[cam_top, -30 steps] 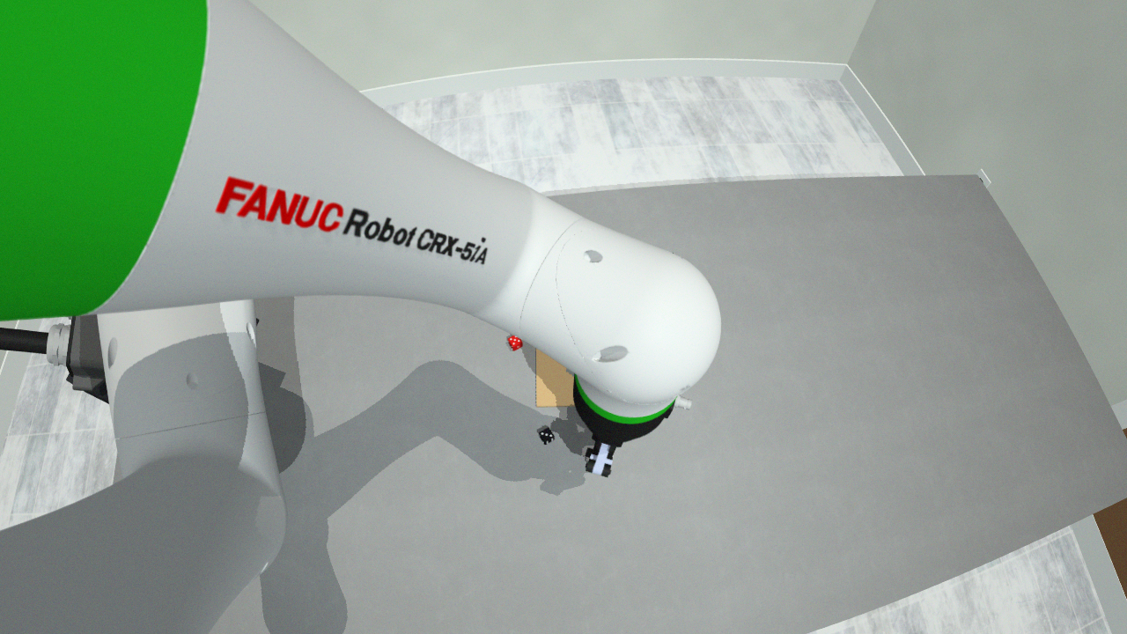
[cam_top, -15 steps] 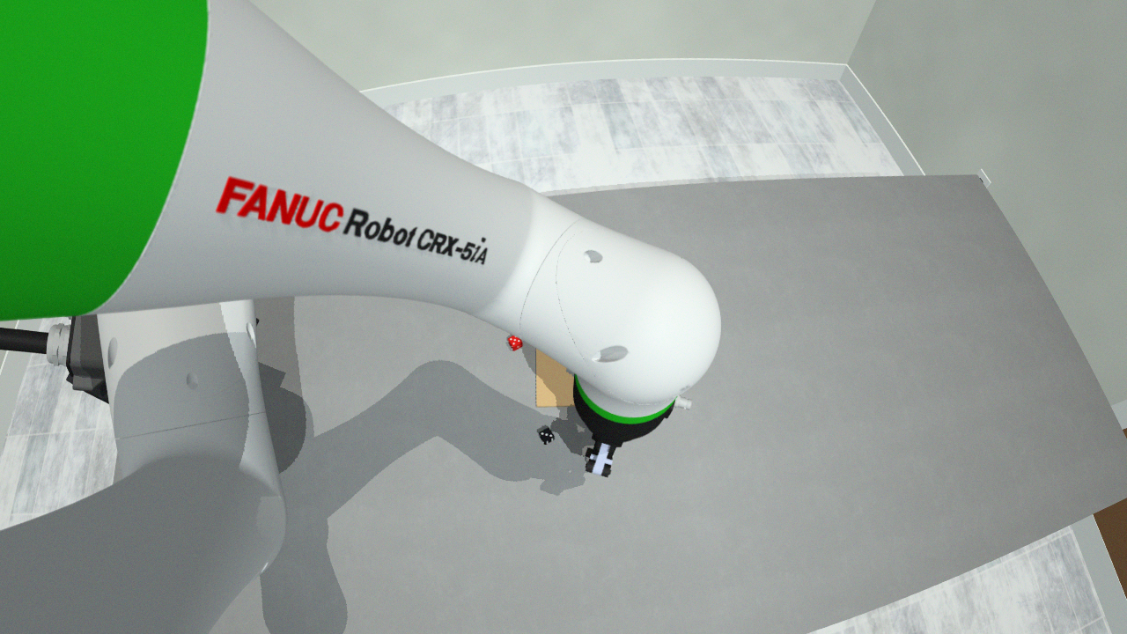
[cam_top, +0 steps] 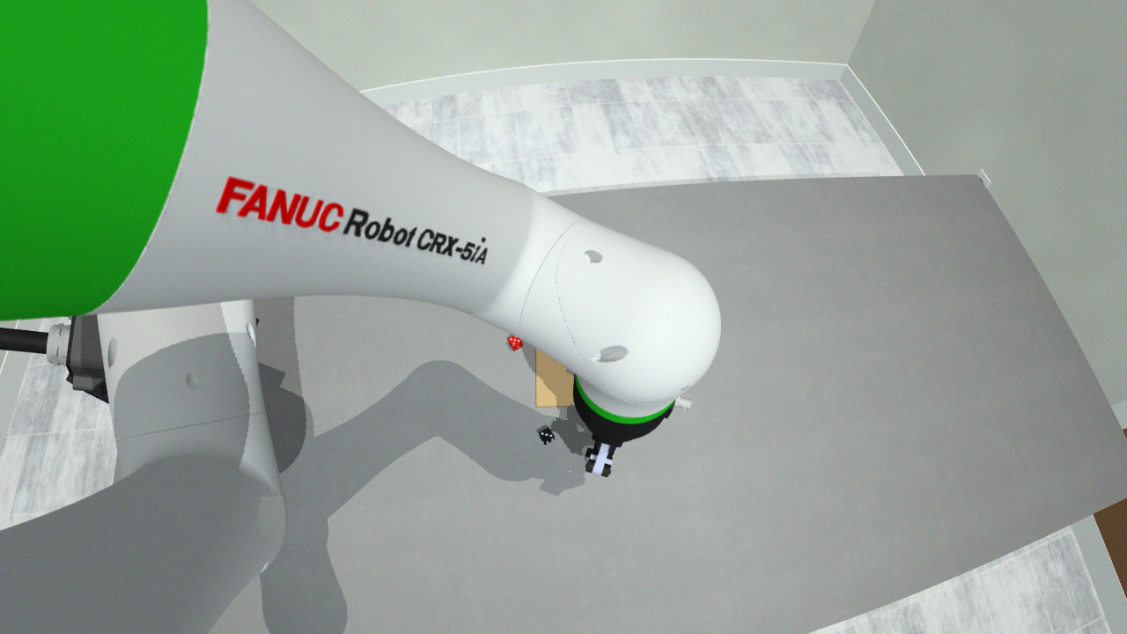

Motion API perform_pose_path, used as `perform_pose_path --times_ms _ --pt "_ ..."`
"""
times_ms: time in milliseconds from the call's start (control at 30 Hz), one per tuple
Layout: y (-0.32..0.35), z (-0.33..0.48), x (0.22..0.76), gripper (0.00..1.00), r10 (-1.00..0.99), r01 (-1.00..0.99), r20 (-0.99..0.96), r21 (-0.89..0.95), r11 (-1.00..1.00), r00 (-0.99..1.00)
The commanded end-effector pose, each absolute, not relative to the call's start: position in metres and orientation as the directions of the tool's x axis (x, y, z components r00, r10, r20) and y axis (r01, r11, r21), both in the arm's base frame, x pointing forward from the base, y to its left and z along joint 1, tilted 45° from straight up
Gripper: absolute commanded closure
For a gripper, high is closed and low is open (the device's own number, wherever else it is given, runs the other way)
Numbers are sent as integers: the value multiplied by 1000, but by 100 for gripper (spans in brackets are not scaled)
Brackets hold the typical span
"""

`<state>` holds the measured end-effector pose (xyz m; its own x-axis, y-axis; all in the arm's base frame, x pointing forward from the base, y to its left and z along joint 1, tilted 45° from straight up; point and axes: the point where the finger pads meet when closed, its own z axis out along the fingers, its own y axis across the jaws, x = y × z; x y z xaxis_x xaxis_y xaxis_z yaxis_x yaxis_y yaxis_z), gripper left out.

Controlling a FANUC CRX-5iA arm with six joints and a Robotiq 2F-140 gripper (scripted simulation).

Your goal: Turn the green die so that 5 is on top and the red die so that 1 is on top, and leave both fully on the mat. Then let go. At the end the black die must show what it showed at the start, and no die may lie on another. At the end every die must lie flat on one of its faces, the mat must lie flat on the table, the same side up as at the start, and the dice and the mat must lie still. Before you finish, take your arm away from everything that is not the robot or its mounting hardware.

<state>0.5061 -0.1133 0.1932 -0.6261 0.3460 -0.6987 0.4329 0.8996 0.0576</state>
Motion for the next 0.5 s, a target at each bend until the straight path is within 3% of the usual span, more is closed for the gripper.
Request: perform_pose_path --times_ms 0,33,67,467 --pt "-113 193 506 81 346 433 -699 58 900 -626" --pt "-113 193 506 81 346 433 -699 58 900 -626" --pt "-113 193 506 93 346 433 -699 58 900 -626" --pt "-113 193 506 93 346 433 -699 58 900 -626"
